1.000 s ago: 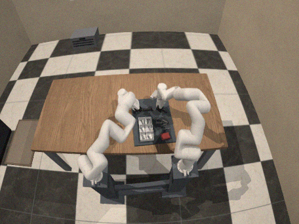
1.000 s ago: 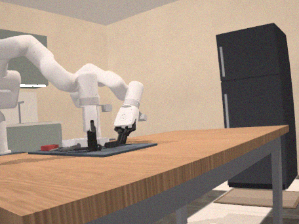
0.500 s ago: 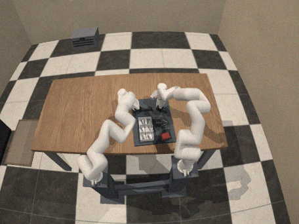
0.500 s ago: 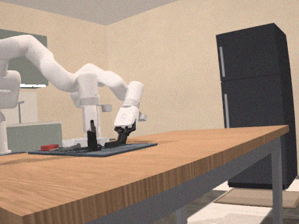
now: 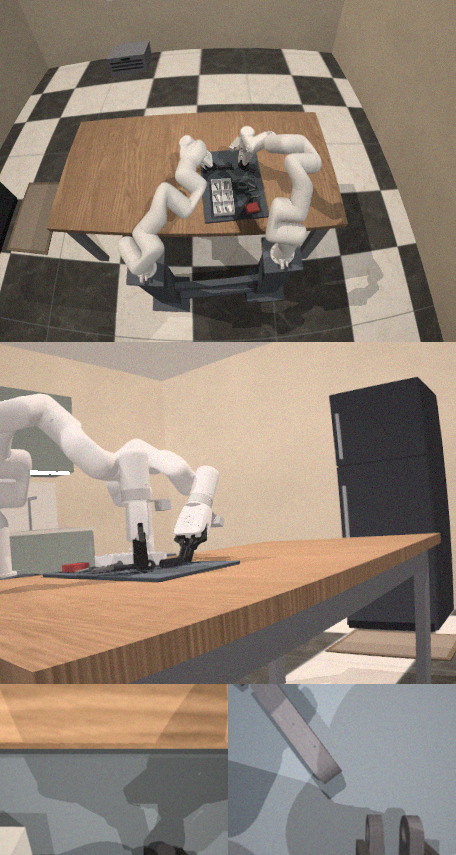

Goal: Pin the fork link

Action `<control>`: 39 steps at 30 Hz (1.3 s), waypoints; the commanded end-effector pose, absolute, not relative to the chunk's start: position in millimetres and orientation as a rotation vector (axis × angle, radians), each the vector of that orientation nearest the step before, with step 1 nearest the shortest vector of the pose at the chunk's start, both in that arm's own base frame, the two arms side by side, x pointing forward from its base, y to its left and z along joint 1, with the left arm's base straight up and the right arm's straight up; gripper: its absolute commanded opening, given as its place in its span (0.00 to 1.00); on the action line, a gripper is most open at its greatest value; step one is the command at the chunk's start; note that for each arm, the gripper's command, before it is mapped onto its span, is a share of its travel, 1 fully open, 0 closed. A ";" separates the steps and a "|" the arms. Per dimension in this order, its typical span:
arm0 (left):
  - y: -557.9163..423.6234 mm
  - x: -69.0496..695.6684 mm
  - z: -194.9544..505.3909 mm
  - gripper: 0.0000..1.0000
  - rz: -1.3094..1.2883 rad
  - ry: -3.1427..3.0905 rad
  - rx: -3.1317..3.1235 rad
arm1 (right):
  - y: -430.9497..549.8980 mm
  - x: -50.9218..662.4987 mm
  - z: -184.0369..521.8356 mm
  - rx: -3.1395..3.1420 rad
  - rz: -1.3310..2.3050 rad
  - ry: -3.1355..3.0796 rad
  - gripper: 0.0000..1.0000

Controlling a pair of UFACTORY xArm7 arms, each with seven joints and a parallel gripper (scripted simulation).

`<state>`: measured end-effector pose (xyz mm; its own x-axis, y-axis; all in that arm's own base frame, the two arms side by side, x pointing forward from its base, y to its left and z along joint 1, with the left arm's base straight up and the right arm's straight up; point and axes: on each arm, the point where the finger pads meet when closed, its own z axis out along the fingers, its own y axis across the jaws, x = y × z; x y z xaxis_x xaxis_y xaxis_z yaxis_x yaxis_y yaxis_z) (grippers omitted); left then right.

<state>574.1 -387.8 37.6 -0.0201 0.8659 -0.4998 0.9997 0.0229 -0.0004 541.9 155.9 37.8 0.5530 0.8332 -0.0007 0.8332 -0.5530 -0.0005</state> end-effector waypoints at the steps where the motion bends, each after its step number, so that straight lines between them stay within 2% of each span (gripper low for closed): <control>1: -388.3 575.4 40.1 0.00 -0.507 1.943 1.901 | 156.6 543.8 44.7 -2.770 -0.008 -1.486 0.00; 39: -388.3 575.4 40.1 0.00 -0.507 1.943 1.901 | 156.5 543.7 68.6 -2.770 -0.008 -1.486 0.00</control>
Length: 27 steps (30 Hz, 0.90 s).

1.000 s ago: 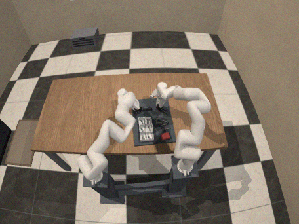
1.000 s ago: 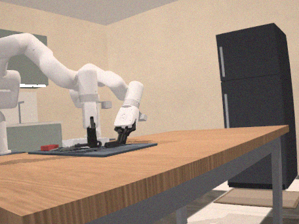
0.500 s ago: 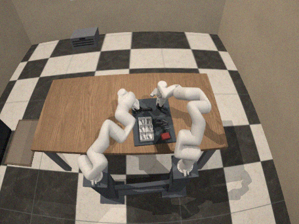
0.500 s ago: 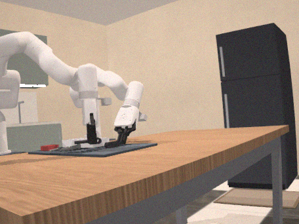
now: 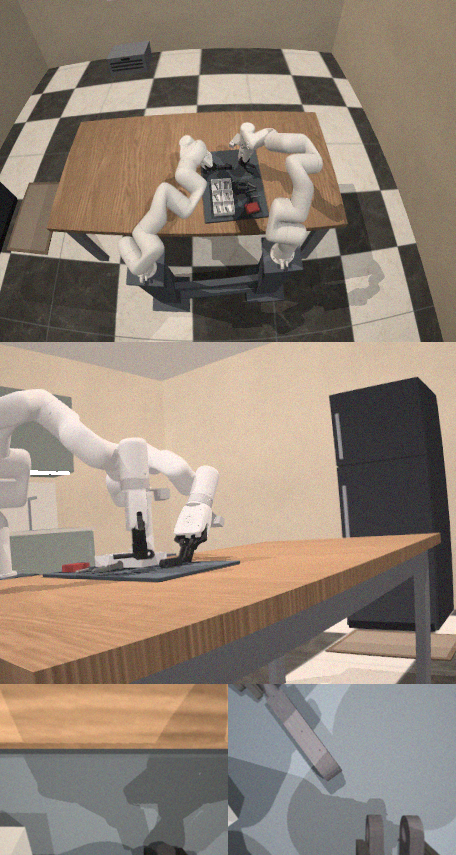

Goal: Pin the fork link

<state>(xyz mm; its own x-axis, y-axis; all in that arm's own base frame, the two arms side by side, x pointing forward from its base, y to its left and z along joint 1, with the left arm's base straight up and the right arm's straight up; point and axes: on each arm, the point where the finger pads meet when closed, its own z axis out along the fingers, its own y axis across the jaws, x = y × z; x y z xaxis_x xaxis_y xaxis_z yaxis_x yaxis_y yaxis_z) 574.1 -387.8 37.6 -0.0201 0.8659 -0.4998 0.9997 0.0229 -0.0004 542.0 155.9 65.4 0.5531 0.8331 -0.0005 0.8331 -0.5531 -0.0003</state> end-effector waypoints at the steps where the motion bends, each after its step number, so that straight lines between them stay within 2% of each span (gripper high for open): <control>1: -388.3 575.4 40.1 0.00 -0.507 1.943 1.901 | 156.5 543.7 68.7 -2.770 -0.008 -1.486 0.00; 27: -388.3 575.4 40.1 0.00 -0.507 1.943 1.901 | 165.0 543.3 67.7 -2.702 -0.008 -1.607 0.00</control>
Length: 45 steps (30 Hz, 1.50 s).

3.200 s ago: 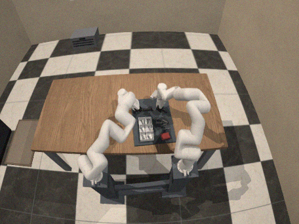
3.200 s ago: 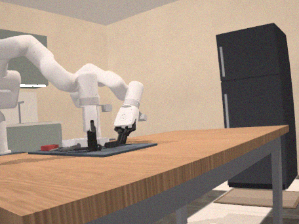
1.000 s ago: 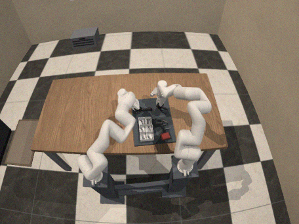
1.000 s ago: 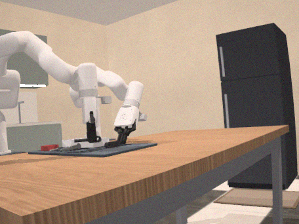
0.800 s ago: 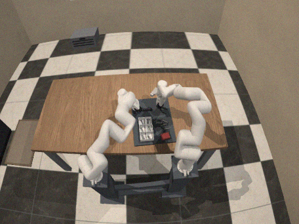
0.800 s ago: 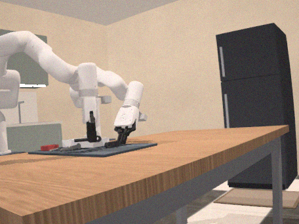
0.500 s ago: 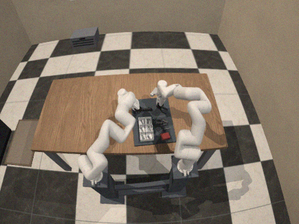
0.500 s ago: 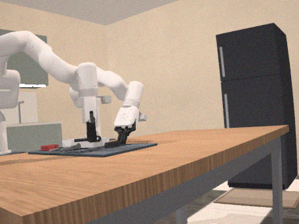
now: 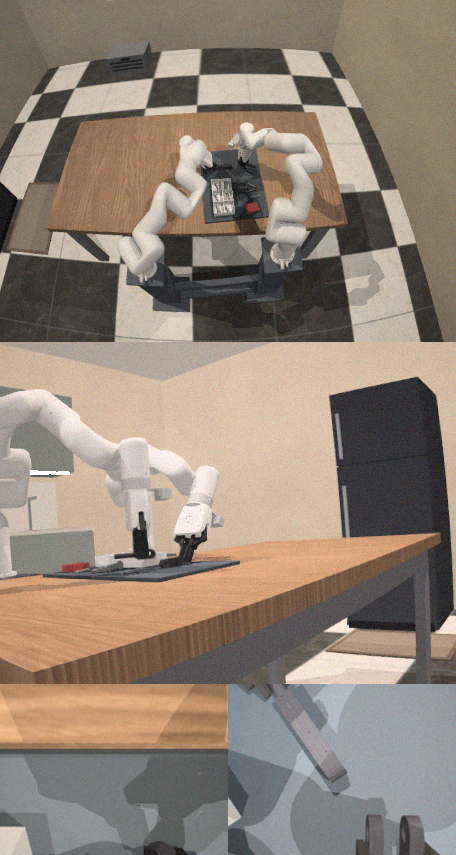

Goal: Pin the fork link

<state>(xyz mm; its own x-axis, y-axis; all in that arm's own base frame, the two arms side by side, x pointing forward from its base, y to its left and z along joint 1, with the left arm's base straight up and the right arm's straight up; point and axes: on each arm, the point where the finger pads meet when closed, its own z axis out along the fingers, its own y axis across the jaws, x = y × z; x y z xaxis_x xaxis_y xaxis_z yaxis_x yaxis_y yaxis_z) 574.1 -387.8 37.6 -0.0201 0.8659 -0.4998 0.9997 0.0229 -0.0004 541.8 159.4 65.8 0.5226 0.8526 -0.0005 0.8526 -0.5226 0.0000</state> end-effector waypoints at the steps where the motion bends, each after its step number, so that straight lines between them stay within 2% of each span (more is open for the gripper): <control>1: -388.3 575.4 40.1 0.00 -0.507 1.943 1.901 | 167.3 543.2 67.5 2.680 0.008 1.636 0.00; 21: -388.3 575.4 40.1 0.00 -0.507 1.943 1.901 | 214.6 542.6 62.3 2.183 0.008 2.254 0.00; 45: -388.3 575.4 40.1 0.00 -0.507 1.943 1.901 | 217.9 542.6 61.9 2.143 0.008 2.292 0.00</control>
